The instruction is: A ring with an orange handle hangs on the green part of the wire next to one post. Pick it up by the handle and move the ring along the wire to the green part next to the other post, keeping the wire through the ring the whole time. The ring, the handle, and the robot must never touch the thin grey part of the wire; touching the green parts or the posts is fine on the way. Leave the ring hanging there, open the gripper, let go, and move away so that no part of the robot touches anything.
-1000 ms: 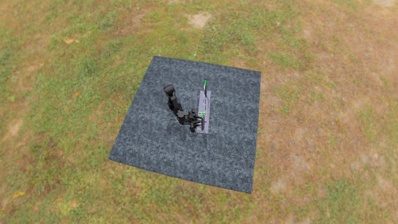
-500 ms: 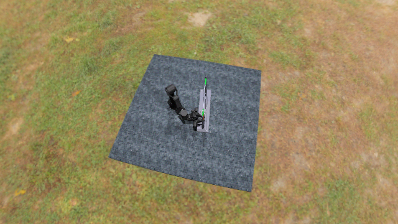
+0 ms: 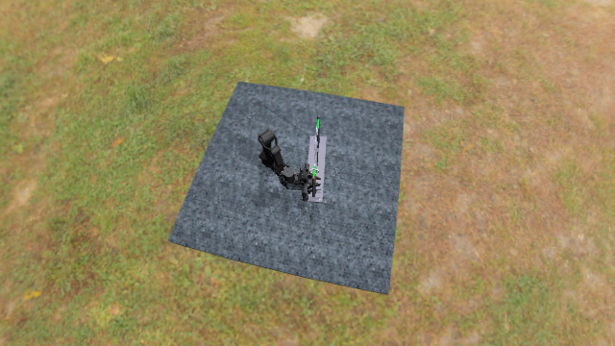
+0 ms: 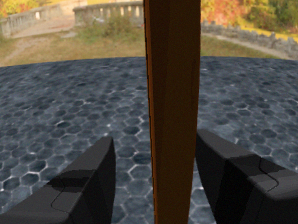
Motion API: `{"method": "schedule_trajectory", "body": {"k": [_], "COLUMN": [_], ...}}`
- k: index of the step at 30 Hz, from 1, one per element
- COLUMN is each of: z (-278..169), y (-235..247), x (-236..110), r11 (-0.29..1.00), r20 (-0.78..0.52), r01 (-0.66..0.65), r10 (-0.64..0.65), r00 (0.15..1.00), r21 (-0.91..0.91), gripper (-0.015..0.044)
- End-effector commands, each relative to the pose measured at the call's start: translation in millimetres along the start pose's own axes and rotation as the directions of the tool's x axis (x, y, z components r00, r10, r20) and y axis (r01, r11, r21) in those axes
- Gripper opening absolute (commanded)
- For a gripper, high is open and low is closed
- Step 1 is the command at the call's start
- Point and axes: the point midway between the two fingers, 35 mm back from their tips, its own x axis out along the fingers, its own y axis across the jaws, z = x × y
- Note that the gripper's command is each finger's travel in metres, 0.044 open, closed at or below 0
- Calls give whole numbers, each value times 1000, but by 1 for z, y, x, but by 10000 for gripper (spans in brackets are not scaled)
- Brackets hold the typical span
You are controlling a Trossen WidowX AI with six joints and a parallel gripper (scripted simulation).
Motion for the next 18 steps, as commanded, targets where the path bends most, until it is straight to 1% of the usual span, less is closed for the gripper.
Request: {"method": "schedule_trajectory", "body": {"k": [1,13,18], "z": [1,1,0], "y": [-1,-1,0], "x": [1,1,1], "r11": [1000,1000,1000], "r20": [2,2,1], "r01": [5,5,1], "r10": [-5,-5,-1], "r00": [1000,1000,1000], "r21": [4,4,-1], "gripper": [160,160,29]}}
